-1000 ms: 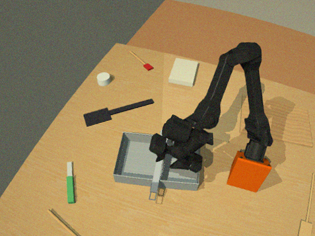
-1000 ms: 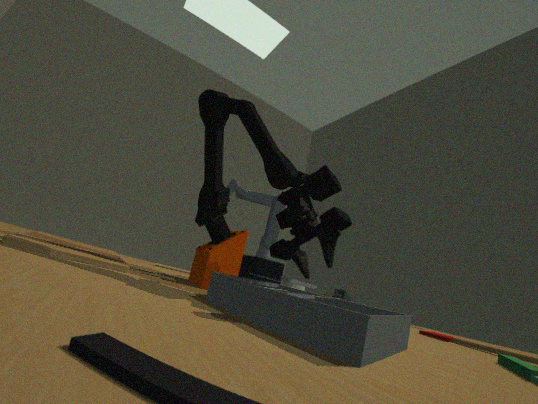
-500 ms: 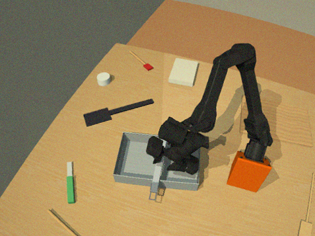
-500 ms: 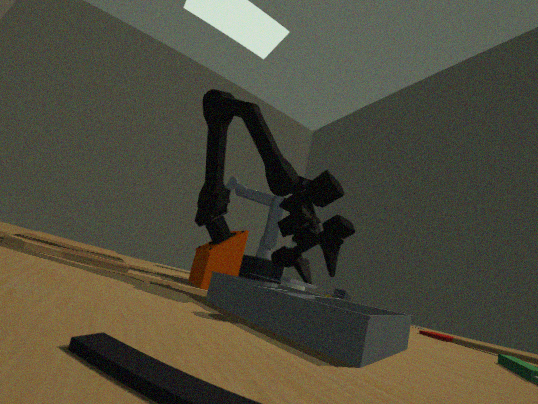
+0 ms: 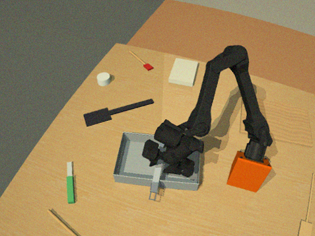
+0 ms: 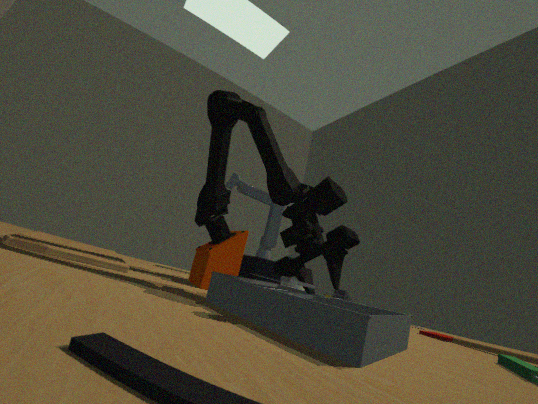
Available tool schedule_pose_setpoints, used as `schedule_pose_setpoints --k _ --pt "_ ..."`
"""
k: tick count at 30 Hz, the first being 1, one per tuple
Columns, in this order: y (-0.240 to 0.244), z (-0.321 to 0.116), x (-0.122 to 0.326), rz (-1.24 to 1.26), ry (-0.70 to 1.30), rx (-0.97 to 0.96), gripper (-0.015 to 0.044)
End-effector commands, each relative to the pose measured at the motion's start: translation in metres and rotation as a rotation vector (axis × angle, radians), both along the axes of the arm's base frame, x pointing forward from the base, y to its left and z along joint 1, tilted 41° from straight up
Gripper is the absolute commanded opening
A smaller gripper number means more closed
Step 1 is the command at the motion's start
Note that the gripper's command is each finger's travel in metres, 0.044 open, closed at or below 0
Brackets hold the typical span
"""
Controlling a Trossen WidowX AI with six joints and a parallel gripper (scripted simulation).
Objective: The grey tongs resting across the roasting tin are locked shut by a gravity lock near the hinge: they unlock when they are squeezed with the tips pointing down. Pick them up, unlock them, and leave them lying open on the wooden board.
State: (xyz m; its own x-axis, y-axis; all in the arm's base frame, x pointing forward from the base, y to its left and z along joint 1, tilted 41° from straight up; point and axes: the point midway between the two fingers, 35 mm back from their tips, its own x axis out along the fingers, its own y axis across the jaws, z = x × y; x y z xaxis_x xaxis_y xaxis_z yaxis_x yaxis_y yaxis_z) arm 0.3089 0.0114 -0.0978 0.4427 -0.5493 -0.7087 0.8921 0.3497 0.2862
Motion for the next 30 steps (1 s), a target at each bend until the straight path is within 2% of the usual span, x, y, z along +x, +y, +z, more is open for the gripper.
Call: schedule_pose_setpoints --k 1,20,26,30 --pt "-0.003 -0.007 0.003 0.004 0.006 0.002 0.026" --pt "-0.022 -0.027 0.013 0.005 0.003 -0.004 0.026" --pt "-0.02 -0.022 0.012 0.0 -0.002 -0.006 0.0103" --pt "-0.02 -0.022 0.012 0.0 -0.002 -0.006 0.0076"
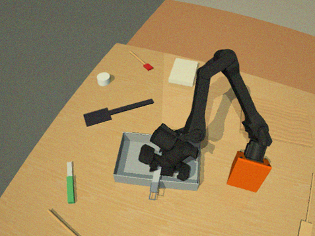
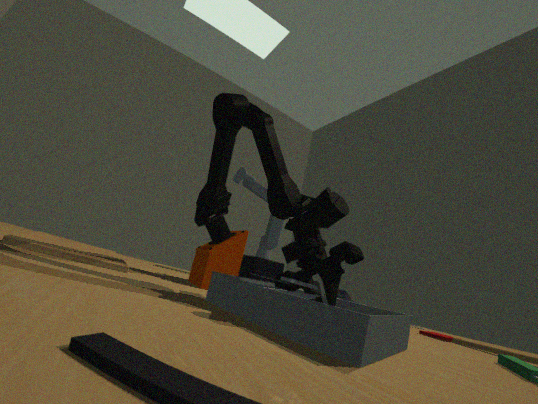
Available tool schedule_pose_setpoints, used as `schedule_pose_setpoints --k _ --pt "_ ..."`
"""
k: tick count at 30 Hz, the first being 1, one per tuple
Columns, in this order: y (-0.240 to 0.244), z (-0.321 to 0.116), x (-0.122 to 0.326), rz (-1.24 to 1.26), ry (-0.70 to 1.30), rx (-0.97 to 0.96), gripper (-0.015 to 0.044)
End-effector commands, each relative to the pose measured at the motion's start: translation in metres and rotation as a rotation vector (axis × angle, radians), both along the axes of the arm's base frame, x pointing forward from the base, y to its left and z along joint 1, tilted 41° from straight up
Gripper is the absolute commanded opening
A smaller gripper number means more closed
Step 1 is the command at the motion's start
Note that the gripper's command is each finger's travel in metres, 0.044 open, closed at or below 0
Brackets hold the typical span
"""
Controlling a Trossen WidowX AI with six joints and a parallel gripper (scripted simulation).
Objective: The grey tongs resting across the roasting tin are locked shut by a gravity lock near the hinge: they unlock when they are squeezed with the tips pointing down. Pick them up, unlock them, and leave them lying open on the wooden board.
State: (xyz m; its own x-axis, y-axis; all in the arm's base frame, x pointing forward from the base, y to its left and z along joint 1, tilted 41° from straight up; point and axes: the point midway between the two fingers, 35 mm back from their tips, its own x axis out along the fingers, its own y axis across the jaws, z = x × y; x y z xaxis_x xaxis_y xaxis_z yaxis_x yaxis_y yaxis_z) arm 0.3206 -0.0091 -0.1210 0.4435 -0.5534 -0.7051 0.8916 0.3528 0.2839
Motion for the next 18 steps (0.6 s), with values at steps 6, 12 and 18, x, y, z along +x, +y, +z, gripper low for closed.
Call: schedule_pose_setpoints --k 6,12,18 --pt "0.0 0.001 0.0 -0.002 -0.002 0.001 0.0036" --pt "0.002 0.002 0.001 -0.002 -0.002 0.001 -0.0122" --pt "0.037 0.04 0.006 0.002 0.002 0.007 -0.015"
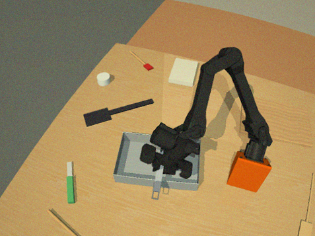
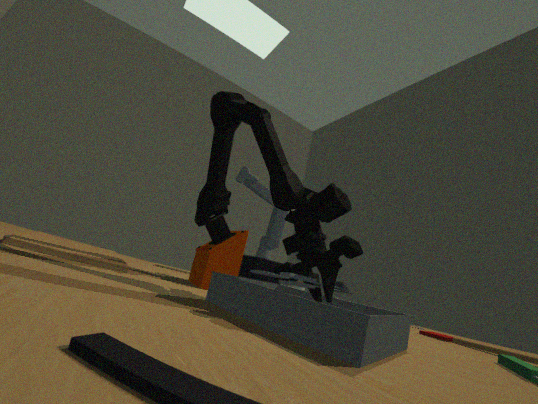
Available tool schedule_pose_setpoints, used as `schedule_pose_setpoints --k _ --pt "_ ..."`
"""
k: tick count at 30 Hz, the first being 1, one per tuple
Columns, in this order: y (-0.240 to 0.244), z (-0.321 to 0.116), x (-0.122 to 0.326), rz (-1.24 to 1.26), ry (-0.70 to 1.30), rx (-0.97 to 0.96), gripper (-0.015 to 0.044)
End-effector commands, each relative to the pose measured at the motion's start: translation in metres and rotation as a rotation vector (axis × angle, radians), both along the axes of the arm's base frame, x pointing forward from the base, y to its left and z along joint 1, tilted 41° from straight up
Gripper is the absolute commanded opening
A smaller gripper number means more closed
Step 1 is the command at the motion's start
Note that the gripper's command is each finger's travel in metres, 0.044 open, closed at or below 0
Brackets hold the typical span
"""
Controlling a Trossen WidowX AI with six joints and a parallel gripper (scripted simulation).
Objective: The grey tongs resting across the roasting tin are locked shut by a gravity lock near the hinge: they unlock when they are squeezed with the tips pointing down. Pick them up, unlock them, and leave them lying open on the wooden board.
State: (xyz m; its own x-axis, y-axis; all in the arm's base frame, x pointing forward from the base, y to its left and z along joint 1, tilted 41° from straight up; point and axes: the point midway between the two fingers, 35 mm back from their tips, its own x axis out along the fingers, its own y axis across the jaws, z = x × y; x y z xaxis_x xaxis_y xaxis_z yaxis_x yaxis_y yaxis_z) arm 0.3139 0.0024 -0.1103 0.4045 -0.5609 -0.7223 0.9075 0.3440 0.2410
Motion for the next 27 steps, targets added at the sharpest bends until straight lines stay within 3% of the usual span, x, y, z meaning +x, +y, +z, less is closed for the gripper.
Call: schedule_pose_setpoints --k 1,27 --pt "0.0334 0.0393 0.0126 0.014 -0.043 0.011 -0.015" --pt "0.0395 0.0402 0.0174 -0.073 0.075 0.008 -0.015"
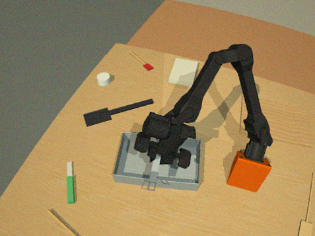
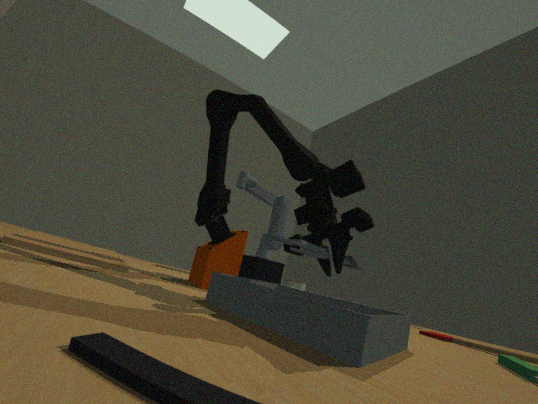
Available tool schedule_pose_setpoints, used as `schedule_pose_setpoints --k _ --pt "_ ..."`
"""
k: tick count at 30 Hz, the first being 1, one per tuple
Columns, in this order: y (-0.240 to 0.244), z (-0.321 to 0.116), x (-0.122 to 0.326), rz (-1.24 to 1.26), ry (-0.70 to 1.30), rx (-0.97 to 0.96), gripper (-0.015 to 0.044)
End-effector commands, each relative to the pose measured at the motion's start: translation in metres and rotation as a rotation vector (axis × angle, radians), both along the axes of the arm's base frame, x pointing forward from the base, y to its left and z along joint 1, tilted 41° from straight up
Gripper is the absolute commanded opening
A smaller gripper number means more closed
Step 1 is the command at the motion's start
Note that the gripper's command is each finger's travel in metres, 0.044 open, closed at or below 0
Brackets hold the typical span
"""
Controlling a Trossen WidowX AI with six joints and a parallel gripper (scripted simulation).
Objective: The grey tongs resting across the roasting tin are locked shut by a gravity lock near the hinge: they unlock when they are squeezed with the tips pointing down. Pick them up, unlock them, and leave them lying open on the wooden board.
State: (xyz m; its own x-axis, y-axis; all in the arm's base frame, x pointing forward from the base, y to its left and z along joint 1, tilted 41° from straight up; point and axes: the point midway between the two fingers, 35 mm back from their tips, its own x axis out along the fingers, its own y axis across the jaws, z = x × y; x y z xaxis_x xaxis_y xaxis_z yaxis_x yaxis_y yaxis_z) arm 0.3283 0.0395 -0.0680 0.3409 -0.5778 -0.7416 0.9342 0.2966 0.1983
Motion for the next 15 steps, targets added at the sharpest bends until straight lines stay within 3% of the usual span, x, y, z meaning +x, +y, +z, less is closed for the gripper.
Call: schedule_pose_setpoints --k 1,15 --pt "0.0023 -0.0025 0.0032 -0.03 0.037 0.004 -0.015" --pt "0.0001 -0.0027 0.0051 -0.152 0.179 -0.014 -0.015"
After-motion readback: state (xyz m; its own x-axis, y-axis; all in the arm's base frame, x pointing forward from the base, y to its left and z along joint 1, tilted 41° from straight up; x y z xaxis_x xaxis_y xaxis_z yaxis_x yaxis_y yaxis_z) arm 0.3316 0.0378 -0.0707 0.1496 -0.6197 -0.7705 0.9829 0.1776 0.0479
